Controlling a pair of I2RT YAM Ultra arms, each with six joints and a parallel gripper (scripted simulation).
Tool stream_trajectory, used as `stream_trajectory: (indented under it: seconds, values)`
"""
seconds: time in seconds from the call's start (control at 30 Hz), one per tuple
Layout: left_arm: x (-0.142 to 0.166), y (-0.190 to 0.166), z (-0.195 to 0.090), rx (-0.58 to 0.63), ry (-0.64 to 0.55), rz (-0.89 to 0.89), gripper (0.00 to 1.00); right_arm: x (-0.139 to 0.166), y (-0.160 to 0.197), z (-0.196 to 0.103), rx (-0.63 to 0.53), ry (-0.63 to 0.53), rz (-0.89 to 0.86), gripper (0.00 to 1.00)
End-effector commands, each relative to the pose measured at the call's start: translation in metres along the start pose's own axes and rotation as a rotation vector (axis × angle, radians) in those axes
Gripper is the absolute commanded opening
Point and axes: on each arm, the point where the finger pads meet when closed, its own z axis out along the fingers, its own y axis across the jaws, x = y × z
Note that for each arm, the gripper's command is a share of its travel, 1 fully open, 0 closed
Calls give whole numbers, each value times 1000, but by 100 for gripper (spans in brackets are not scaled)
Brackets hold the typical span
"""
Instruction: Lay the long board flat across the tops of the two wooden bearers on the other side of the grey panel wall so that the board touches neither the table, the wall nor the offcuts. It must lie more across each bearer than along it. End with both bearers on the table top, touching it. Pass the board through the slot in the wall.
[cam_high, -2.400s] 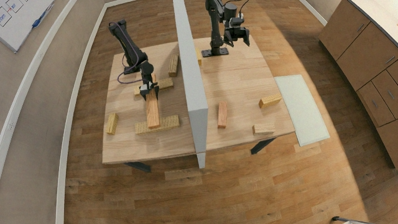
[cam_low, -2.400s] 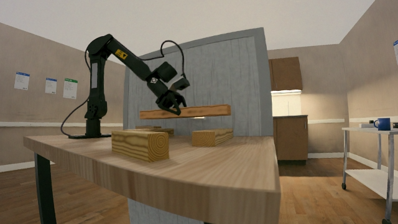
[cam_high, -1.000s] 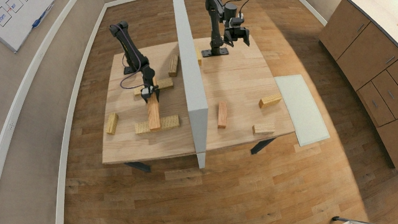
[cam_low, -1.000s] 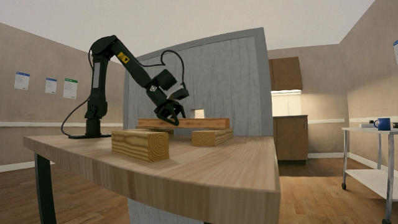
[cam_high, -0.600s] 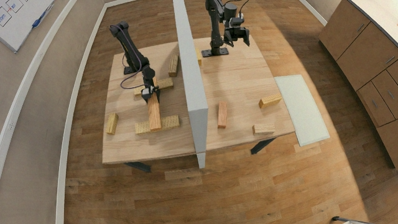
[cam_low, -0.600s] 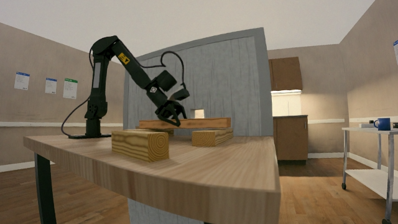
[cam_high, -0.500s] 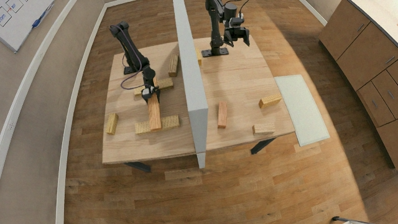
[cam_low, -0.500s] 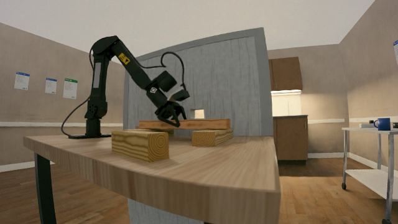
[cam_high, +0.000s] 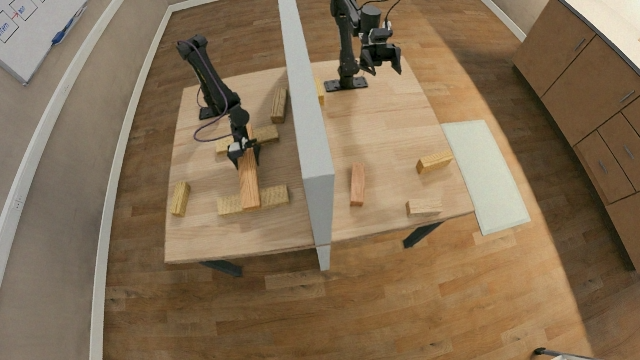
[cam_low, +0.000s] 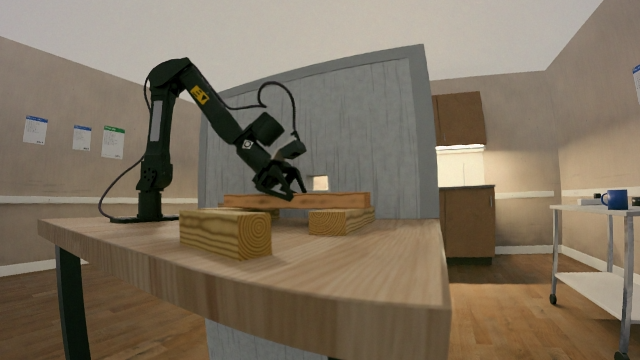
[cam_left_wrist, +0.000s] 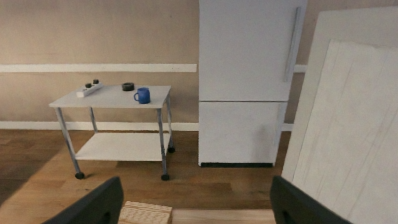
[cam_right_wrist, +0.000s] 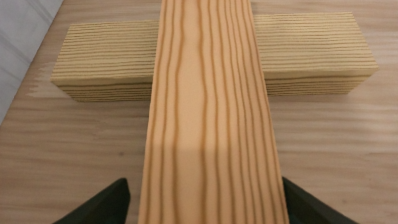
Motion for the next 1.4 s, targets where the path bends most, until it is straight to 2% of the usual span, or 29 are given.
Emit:
stream_trajectory:
  seconds: [0.0,0.17,0.2,0.33,0.4,0.47,0.53,0.57,0.7,0.77,0.8,0.87,0.9,0.97,1.03,1.17,1.37]
  values:
    - [-30,-2,-4,7,-66,-5,78,-14,6,-5,-11,-45,12,78]
    - [-30,-2,-4,7,-66,-5,78,-13,4,-6,-7,-35,8,78]
    - [-30,-2,-4,7,-66,-5,78,4,0,-10,4,-1,0,78]
    - [-30,-2,-4,7,-66,-5,78,-11,4,-14,-8,-34,12,78]
    - [-30,-2,-4,7,-66,-5,78,-11,4,-14,-8,-34,12,78]
    - [-30,-2,-4,7,-66,-5,78,3,1,-14,0,-6,0,78]
    - [-30,-2,-4,7,-66,-5,78,-12,4,-15,-8,-33,12,78]
    - [-30,-2,-4,7,-66,-5,78,9,-4,-23,17,16,-3,78]
    - [-30,-2,-4,7,-66,-5,78,-7,0,-42,9,-13,11,78]
    - [-30,-2,-4,7,-66,-5,78,9,-5,-49,23,15,-2,78]
    - [-30,-2,-4,7,-66,-5,78,-1,-2,-54,16,-2,6,78]
    - [-30,-2,-4,7,-66,-5,78,10,-6,-60,23,16,-3,78]
    - [-30,-2,-4,7,-66,-5,78,-2,0,-61,-3,-20,7,78]
    - [-30,-2,-4,7,-66,-5,78,-2,0,-61,-3,-20,7,78]
    - [-30,-2,-4,7,-66,-5,78,11,-8,-70,20,14,-4,78]
    - [-30,-2,-4,7,-66,-5,78,-26,-1,-71,-9,-65,39,78]
    - [-30,-2,-4,7,-66,-5,78,-11,5,-64,-9,-31,11,78]
